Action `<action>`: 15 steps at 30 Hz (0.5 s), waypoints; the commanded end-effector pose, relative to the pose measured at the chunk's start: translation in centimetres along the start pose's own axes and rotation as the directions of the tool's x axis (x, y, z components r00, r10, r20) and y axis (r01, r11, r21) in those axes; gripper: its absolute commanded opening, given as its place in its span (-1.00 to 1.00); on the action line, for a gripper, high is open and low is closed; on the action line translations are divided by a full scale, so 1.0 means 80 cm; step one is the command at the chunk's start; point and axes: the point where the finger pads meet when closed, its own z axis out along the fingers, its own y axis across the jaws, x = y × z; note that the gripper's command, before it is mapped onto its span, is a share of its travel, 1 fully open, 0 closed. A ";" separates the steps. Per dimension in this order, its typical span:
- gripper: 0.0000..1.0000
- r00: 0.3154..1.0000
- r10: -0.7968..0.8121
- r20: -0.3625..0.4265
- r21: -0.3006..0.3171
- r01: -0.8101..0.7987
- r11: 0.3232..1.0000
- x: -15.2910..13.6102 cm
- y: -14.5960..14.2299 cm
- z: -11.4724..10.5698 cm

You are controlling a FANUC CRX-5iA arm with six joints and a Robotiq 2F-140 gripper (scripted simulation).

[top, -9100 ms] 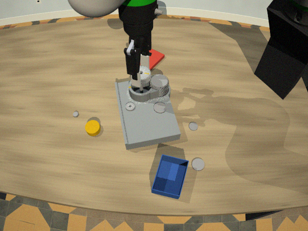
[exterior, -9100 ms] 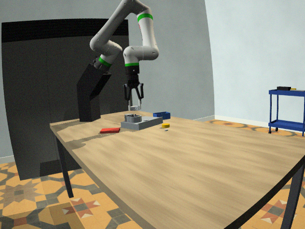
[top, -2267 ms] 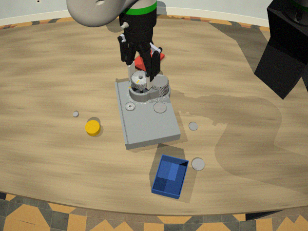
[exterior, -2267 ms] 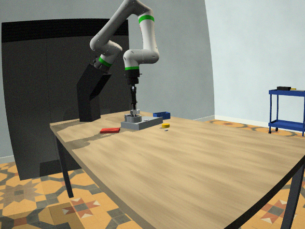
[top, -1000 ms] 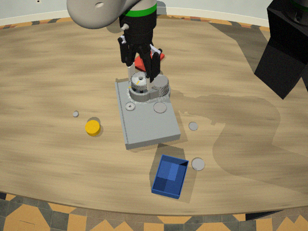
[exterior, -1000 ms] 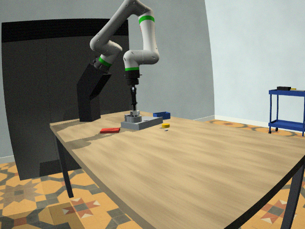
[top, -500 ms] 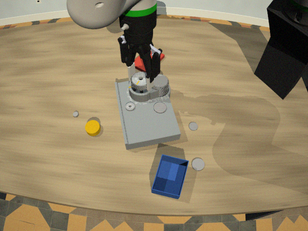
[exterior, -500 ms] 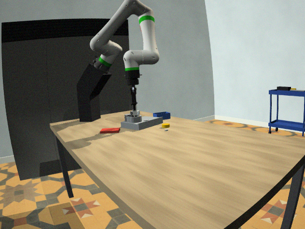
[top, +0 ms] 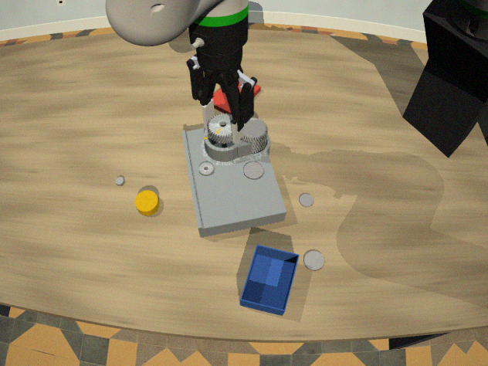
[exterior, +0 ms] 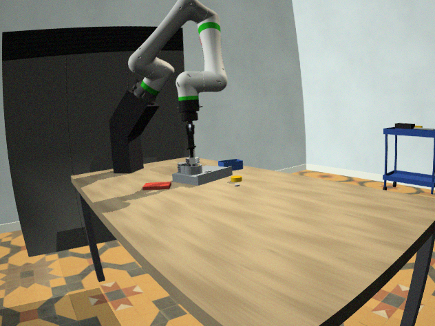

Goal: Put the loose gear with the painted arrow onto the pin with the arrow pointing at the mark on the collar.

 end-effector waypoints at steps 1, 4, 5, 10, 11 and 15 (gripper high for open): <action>-1.00 1.000 0.000 0.000 0.000 0.000 1.000 0.000 0.000 0.000; -1.00 1.000 0.000 0.000 0.000 0.000 1.000 0.000 0.000 0.000; -1.00 1.000 0.000 0.000 0.000 0.000 1.000 0.000 0.000 0.000; -1.00 1.000 0.000 0.000 0.000 0.000 1.000 0.000 0.000 0.000; -1.00 1.000 0.000 0.000 0.000 0.000 1.000 0.000 0.000 0.000; 1.00 1.000 0.000 0.000 0.000 0.000 1.000 0.000 0.000 0.000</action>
